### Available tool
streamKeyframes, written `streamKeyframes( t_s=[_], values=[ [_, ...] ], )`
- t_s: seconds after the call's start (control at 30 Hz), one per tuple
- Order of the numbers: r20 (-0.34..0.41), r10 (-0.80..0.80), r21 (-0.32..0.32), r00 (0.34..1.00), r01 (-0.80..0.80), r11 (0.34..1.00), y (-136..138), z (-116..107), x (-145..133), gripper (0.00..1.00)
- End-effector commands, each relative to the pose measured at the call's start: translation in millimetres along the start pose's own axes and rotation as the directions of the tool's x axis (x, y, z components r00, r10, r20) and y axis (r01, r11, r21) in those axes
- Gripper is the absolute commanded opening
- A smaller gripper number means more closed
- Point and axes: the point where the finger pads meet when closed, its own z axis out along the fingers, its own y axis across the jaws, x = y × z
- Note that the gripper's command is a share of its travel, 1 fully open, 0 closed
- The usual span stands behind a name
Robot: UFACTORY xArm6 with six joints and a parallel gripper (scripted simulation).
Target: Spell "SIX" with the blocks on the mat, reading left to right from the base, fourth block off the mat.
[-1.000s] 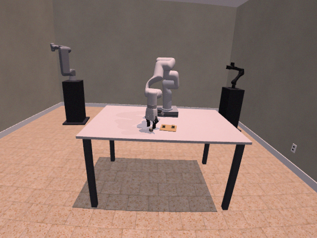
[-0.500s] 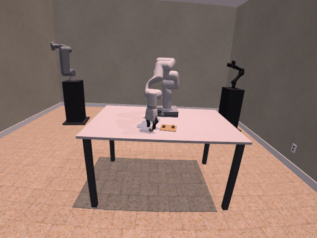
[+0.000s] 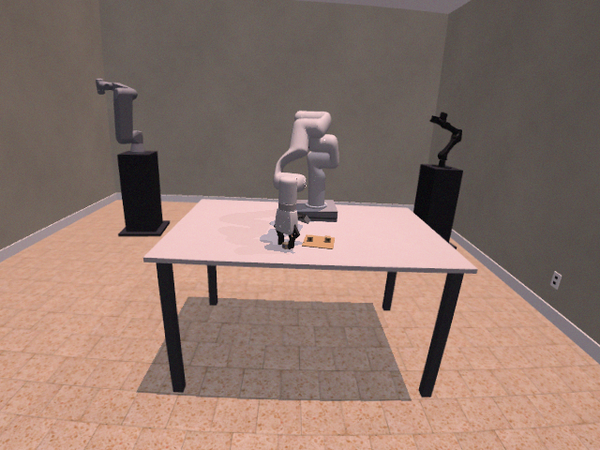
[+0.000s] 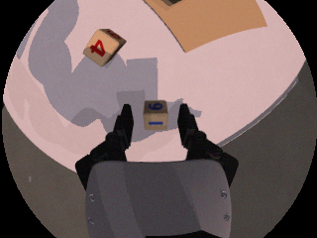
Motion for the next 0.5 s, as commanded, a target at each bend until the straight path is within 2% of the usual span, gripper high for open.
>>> streamKeyframes(
  t_s=[0.0, 0.47],
  values=[
    [0.005, 0.0, -0.002, 1.0, 0.0, 1.0, 1.0, 2.0, -1.9, 0.63],
    [0.005, 0.0, -0.002, 1.0, 0.0, 1.0, 1.0, 3.6, -1.9, 0.63]
  ],
)
